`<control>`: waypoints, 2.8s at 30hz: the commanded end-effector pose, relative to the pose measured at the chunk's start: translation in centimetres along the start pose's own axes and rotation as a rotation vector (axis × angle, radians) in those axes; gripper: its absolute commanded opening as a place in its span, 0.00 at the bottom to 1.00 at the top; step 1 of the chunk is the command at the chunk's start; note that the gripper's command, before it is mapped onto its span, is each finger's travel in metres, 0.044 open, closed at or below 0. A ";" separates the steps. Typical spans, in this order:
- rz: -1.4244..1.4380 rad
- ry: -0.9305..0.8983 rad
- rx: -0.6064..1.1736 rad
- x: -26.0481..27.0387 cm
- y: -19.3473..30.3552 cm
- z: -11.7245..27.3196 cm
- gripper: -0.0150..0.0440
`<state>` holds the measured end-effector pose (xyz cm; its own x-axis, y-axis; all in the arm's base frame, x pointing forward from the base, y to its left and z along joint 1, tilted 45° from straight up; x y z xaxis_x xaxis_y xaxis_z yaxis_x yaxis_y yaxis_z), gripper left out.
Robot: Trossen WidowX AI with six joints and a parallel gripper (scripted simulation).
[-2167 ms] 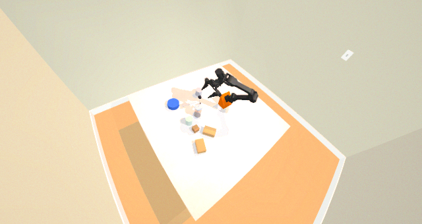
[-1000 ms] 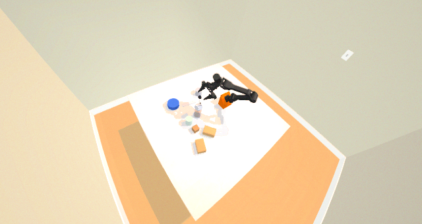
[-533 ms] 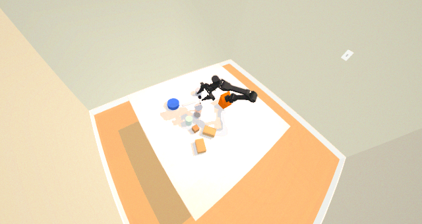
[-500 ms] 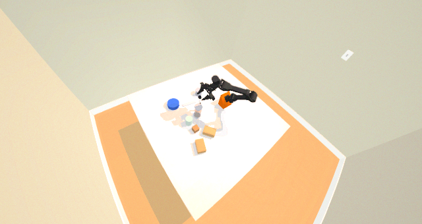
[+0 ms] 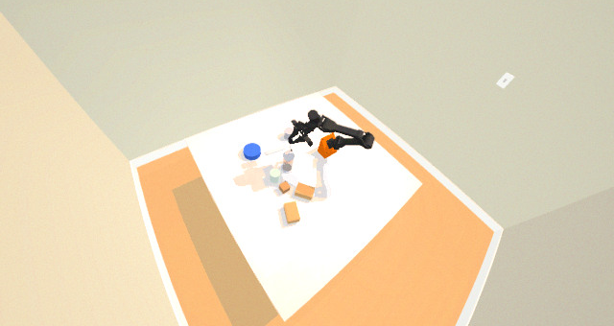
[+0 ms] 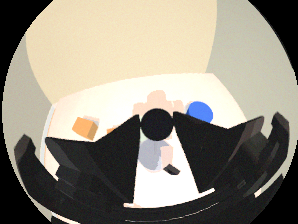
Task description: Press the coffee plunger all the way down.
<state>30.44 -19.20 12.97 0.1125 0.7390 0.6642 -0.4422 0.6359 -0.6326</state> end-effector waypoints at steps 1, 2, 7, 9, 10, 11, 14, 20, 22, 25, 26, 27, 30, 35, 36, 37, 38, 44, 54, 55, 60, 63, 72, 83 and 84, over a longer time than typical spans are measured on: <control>-0.005 0.000 0.002 0.0 0.1 -0.1 0.47; -0.005 0.000 0.002 0.0 0.1 -0.1 0.47; -0.004 0.001 0.003 -0.1 0.6 -0.5 0.47; -0.004 0.002 0.004 -0.1 0.9 -0.8 0.47; -0.004 0.002 0.004 -0.1 1.0 -0.9 0.47; -0.004 0.002 0.005 -0.2 1.1 -1.0 0.47; -0.004 0.002 0.005 -0.2 1.5 -1.3 0.47; -0.003 0.003 0.007 -0.3 2.2 -1.9 0.47; -0.003 0.004 0.007 -0.3 2.5 -2.1 0.47; -0.003 0.004 0.007 -0.3 2.9 -2.5 0.47; -0.003 0.004 0.008 -0.3 3.0 -2.6 0.47; -0.003 0.004 0.008 -0.3 3.2 -2.7 0.47; -0.003 0.004 0.008 -0.4 3.5 -3.0 0.47; -0.003 0.005 0.008 -0.4 4.2 -3.5 0.47; -0.003 0.005 0.008 -0.4 4.3 -3.6 0.47; -0.003 0.005 0.008 -0.4 4.5 -3.7 0.47; -0.003 0.005 0.008 -0.4 4.6 -3.8 0.47; -0.003 0.004 0.007 -0.4 5.4 -4.4 0.47; -0.004 0.003 0.005 -0.3 6.7 -5.3 0.47; -0.004 0.003 0.005 -0.3 6.9 -5.4 0.47; -0.005 0.002 0.003 -0.2 7.5 -6.0 0.47; -0.006 0.001 0.002 -0.2 7.9 -6.3 0.47; -0.007 -0.001 0.000 -0.2 8.0 -7.3 0.47; -0.006 -0.002 -0.001 -0.4 7.7 -7.6 0.47; -0.006 -0.002 -0.001 -0.4 7.7 -7.6 0.47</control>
<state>33.83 -14.66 6.43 0.1169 0.7641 0.6344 -0.3828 0.6241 -0.6812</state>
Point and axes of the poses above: the point midway between the two fingers, 35 mm back from their tips, its own z axis back along the fingers, its own x axis across the jaws, y = z × x, the point moved 1 cm from there along z, back along the fingers, and after that the axes turned 3 degrees about z, right-handed, at the moved point
